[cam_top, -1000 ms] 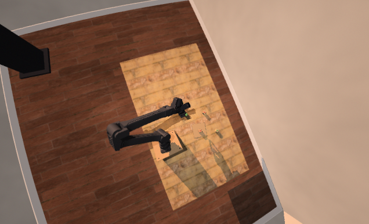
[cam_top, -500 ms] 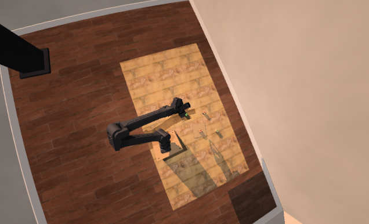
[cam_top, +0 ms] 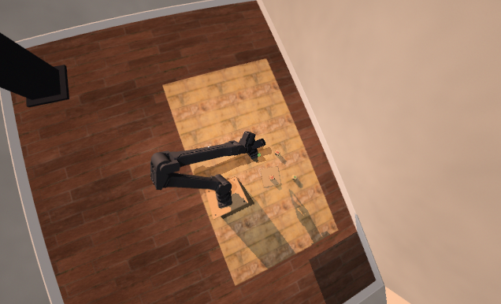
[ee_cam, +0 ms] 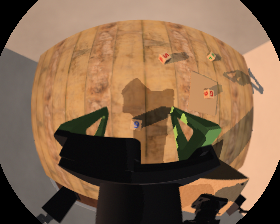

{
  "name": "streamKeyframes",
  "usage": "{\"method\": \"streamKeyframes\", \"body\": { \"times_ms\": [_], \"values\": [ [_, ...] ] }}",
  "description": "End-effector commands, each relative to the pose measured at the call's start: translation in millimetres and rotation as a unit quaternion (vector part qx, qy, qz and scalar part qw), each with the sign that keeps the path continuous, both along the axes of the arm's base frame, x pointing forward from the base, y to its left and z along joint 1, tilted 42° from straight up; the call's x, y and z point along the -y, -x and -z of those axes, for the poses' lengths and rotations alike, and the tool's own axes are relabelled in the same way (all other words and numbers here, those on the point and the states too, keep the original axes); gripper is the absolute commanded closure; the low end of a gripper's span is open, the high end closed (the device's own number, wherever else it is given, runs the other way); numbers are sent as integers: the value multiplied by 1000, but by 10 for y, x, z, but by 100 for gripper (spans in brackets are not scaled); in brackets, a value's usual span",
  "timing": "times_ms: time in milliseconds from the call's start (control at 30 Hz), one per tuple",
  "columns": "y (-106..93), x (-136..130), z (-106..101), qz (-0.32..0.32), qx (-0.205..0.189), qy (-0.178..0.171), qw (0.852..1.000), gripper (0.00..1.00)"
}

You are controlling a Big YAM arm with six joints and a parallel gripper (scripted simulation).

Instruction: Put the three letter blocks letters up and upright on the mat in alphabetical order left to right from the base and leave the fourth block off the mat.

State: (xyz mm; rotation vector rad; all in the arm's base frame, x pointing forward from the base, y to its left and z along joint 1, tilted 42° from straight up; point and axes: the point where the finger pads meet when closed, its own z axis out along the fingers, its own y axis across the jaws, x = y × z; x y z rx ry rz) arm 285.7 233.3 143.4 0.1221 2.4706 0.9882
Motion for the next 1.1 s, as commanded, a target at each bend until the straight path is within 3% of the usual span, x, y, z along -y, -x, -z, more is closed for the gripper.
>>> {"method": "streamKeyframes", "body": {
  "times_ms": [0,33,67,133,167,300,400,467,500,567,667,733,1067],
  "values": [
    [-683,-82,-171,1,37,-3,999,0],
    [-836,-52,-113,1,37,-2,999,0],
    [-865,-54,-116,1,37,-2,999,0],
    [-1214,33,22,2,38,-1,999,0],
    [-1226,33,22,2,38,-1,999,0],
    [-1786,257,321,4,40,-2,999,0],
    [-1978,364,452,5,41,-3,999,0],
    [-1978,364,452,5,41,-3,999,0],
    [-1931,213,470,-12,42,-4,999,0],
    [-1951,217,323,-12,57,-8,998,0],
    [-1960,238,325,-9,57,-7,998,0],
    [-1963,305,487,-3,38,-2,999,0],
    [-1962,305,497,-2,36,-2,999,0]
  ]
}}
